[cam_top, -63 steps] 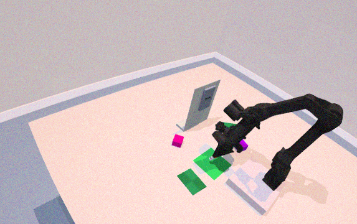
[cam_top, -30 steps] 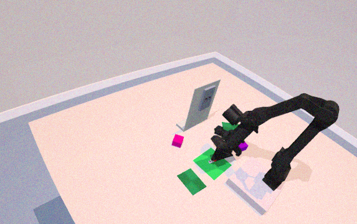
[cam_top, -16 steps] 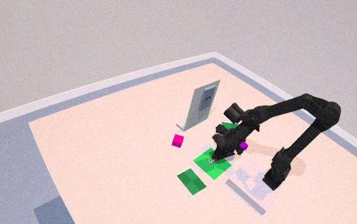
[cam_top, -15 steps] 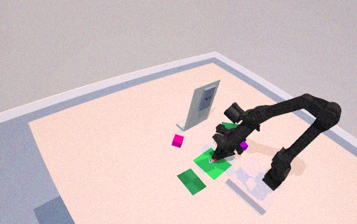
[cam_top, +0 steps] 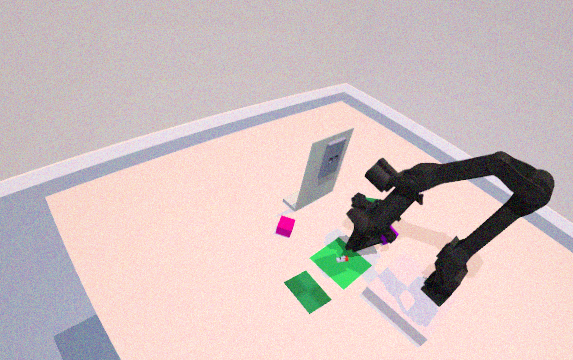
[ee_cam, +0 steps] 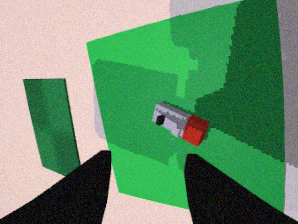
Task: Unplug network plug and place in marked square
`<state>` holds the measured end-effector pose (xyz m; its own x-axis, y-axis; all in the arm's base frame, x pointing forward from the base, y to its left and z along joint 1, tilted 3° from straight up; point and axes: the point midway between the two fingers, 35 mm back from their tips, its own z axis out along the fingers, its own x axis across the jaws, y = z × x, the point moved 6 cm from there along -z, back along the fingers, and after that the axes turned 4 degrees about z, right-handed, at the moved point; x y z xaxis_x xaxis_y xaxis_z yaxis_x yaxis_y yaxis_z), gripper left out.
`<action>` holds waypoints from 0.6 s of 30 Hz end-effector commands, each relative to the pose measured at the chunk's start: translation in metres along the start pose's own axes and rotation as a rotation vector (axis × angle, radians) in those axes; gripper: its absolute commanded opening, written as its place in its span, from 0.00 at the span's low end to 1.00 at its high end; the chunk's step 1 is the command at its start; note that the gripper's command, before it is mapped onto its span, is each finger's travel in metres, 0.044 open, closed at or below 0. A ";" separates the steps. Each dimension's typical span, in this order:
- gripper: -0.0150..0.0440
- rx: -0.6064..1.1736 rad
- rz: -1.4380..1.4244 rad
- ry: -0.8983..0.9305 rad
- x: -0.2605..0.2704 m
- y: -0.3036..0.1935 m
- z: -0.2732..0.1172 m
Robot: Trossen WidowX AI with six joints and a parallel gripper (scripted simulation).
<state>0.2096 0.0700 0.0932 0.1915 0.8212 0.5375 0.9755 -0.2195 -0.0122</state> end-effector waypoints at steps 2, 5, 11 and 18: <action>0.52 0.000 -0.004 0.004 0.005 0.001 -0.007; 0.52 0.000 -0.004 0.004 0.008 0.002 -0.011; 0.52 0.000 -0.005 0.004 0.013 0.002 -0.019; 0.52 0.000 -0.005 0.004 0.019 0.002 -0.028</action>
<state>0.2124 0.0702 0.1213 0.1886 0.8214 0.5383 0.9759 -0.2179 -0.0095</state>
